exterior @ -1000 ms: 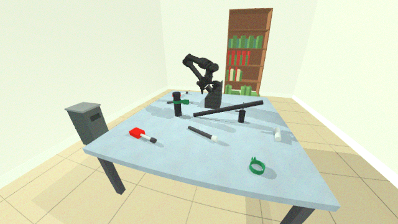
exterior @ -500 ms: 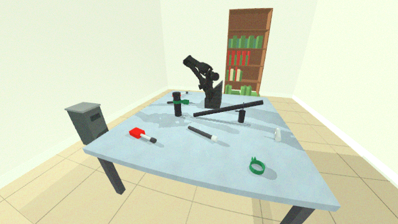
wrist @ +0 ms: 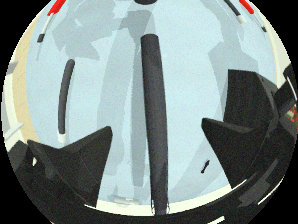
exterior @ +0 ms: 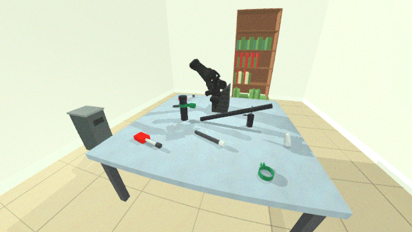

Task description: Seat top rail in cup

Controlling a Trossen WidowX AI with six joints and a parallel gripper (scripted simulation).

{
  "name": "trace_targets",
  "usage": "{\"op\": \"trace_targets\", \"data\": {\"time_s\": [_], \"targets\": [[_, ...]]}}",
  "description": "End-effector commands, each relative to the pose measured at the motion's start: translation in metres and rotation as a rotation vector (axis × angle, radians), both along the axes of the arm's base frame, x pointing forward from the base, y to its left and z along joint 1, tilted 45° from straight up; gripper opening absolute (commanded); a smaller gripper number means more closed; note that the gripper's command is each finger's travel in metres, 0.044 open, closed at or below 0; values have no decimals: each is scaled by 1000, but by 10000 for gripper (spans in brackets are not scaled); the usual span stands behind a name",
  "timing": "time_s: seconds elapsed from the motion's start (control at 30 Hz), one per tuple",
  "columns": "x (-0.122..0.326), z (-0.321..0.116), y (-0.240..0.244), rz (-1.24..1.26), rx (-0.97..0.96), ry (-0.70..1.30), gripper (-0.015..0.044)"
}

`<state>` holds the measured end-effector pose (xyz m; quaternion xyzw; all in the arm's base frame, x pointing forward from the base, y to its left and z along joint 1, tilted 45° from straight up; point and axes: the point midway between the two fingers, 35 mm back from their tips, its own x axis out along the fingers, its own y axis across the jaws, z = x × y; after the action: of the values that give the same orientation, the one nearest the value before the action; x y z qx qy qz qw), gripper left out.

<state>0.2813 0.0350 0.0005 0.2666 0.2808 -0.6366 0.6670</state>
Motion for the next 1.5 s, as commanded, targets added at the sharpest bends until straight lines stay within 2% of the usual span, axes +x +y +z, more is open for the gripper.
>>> {"op": "trace_targets", "data": {"time_s": [0.0,1.47], "targets": [[0,-15,-15,-10,-1,1,440],[2,-68,-68,-10,-4,2,440]]}}
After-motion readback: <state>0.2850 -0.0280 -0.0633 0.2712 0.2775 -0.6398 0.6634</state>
